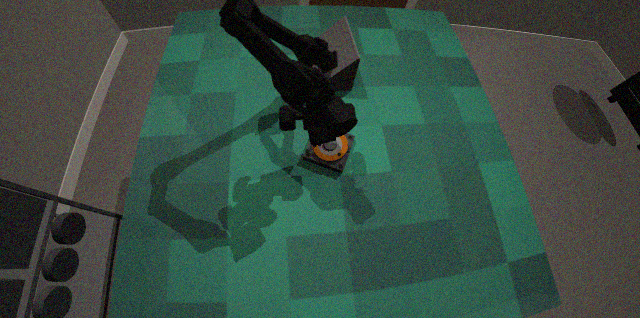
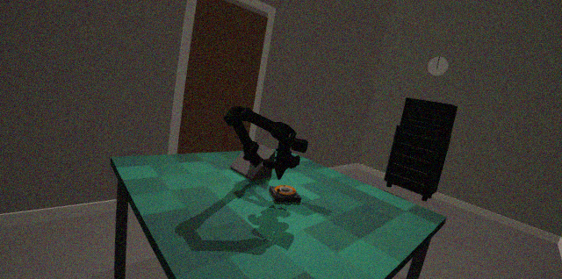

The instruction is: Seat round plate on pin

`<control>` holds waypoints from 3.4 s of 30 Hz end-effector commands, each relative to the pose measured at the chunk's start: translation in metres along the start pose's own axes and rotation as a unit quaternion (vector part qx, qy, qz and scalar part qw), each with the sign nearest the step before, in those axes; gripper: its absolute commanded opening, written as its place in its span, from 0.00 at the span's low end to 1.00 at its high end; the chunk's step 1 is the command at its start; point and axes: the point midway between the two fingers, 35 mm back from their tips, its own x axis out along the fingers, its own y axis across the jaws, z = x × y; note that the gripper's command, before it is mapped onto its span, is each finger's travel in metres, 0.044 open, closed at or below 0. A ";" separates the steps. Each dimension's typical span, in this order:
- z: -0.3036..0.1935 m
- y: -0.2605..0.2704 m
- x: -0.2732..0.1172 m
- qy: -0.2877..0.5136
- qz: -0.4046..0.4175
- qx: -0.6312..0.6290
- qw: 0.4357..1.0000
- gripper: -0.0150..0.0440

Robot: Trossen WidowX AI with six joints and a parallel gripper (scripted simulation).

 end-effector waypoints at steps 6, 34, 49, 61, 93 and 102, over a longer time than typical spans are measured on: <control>-0.003 -0.005 0.022 0.000 -0.009 -0.008 1.000 0.25; 0.014 -0.010 0.050 0.000 -0.010 -0.008 1.000 0.25; 0.031 -0.007 0.049 -0.001 -0.010 -0.007 1.000 0.25; 0.046 0.001 0.049 -0.001 -0.010 -0.007 1.000 0.25; 0.065 0.033 0.046 -0.001 -0.009 -0.007 1.000 0.25; 0.066 0.043 0.045 -0.001 -0.009 -0.007 1.000 0.25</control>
